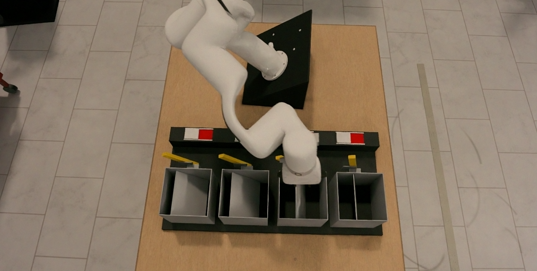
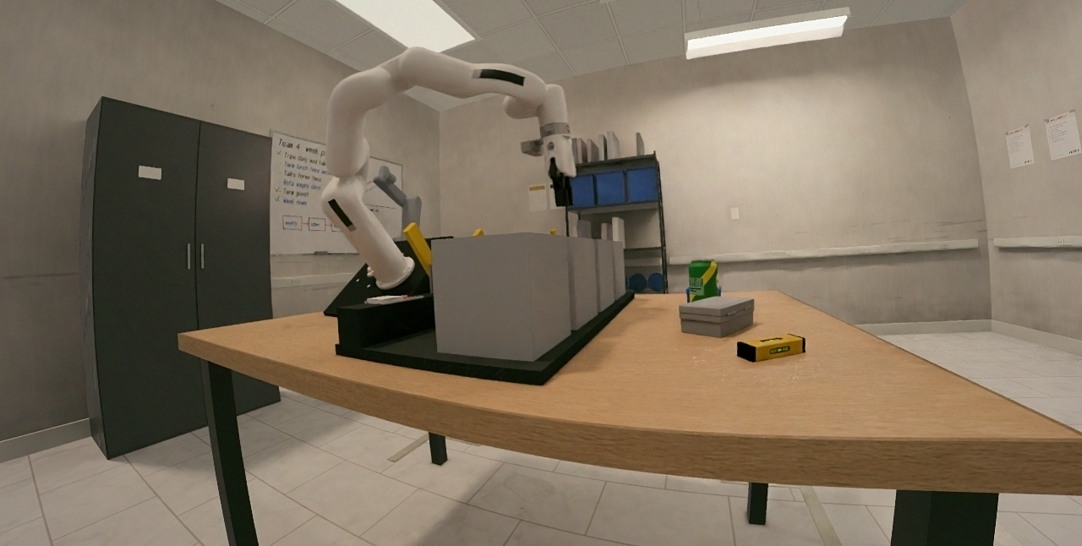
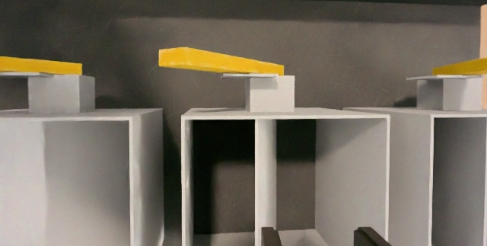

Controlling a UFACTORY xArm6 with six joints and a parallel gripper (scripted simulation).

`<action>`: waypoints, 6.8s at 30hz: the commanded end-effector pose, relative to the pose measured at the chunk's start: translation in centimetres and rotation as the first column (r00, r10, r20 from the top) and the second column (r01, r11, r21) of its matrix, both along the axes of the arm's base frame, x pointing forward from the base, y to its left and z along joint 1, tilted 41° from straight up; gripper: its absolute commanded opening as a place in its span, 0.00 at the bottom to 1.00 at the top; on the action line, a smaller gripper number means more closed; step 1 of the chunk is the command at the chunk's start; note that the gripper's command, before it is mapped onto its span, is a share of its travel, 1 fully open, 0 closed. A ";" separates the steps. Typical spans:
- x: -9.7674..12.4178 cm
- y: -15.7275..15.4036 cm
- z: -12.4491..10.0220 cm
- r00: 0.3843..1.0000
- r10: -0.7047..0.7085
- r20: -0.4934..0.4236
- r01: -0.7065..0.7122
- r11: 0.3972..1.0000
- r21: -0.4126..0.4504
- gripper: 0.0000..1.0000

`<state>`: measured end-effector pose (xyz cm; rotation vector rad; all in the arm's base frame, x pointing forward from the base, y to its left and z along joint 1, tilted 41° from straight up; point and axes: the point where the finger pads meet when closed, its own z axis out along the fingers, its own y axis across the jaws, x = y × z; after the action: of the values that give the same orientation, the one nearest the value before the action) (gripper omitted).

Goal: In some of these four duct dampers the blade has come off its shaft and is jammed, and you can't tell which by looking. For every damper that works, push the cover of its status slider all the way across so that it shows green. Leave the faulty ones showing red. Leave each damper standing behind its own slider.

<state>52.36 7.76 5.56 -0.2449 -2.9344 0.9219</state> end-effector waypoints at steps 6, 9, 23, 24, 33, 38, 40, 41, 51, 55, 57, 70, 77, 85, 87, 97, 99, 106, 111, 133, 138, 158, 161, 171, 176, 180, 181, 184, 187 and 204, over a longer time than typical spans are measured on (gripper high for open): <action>1.7 1.0 -0.3 0.998 -0.025 -0.053 0.020 0.995 -0.100 0.39; 1.7 1.0 -0.3 0.998 -0.025 -0.053 0.020 0.995 -0.100 0.39; 1.7 1.0 -0.3 0.998 -0.025 -0.053 0.020 0.995 -0.100 0.39; 1.7 1.0 -0.3 0.998 -0.025 -0.053 0.020 0.995 -0.100 0.39; 1.7 1.0 -0.3 0.998 -0.025 -0.053 0.020 0.995 -0.100 0.39; 1.7 1.0 -0.3 0.998 -0.025 -0.053 0.020 0.995 -0.100 0.39; 1.7 1.0 -0.3 0.998 -0.025 -0.053 0.020 0.995 -0.100 0.39; 1.7 1.0 -0.3 0.998 -0.025 -0.053 0.020 0.995 -0.100 0.39; 1.7 1.0 -0.3 0.998 -0.025 -0.053 0.020 0.995 -0.100 0.39; 1.7 1.0 -0.3 0.998 -0.025 -0.053 0.020 0.995 -0.100 0.39; 1.7 1.0 -0.3 0.998 -0.025 -0.053 0.020 0.995 -0.100 0.39; 1.7 1.0 -0.3 0.998 -0.025 -0.053 0.020 0.995 -0.100 0.39; 1.7 1.0 -0.3 0.998 -0.025 -0.053 0.020 0.995 -0.100 0.39; 1.7 1.0 -0.3 0.998 -0.025 -0.053 0.020 0.995 -0.100 0.39; 1.7 1.0 -0.3 0.998 -0.025 -0.053 0.020 0.995 -0.100 0.39; 1.7 1.0 -0.3 0.998 -0.025 -0.053 0.020 0.995 -0.100 0.39; 1.7 1.0 -0.3 0.998 -0.025 -0.053 0.020 0.995 -0.100 0.39; 1.7 1.0 -0.3 0.998 -0.025 -0.053 0.020 0.995 -0.100 0.39; 1.7 1.0 -0.3 0.998 -0.025 -0.053 0.020 0.995 -0.100 0.39; 1.7 1.0 -0.3 0.998 -0.025 -0.053 0.020 0.995 -0.100 0.39; 2.0 3.6 -3.5 0.998 -0.025 -0.053 0.020 0.995 -0.098 0.39; 0.4 10.8 -14.3 0.998 -0.025 -0.053 0.020 0.995 -0.099 0.39; -0.3 11.8 -16.1 0.998 -0.025 -0.053 0.020 0.995 -0.100 0.39; -0.4 12.0 -16.4 0.998 -0.025 -0.053 0.020 0.995 -0.100 0.39; -0.4 12.0 -16.4 0.998 -0.025 -0.053 0.020 0.995 -0.100 0.39; -0.4 12.0 -16.4 0.998 -0.025 -0.053 0.020 0.995 -0.100 0.39; -0.4 12.0 -16.4 0.998 -0.025 -0.053 0.020 0.995 -0.100 0.39; -0.4 12.0 -16.4 0.998 -0.025 -0.053 0.020 0.995 -0.100 0.39; -0.4 12.0 -16.4 0.998 -0.025 -0.053 0.020 0.995 -0.100 0.39; -0.4 12.0 -16.4 0.998 -0.025 -0.053 0.020 0.995 -0.100 0.39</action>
<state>51.86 19.54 -11.00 -0.2525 -2.8287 1.0589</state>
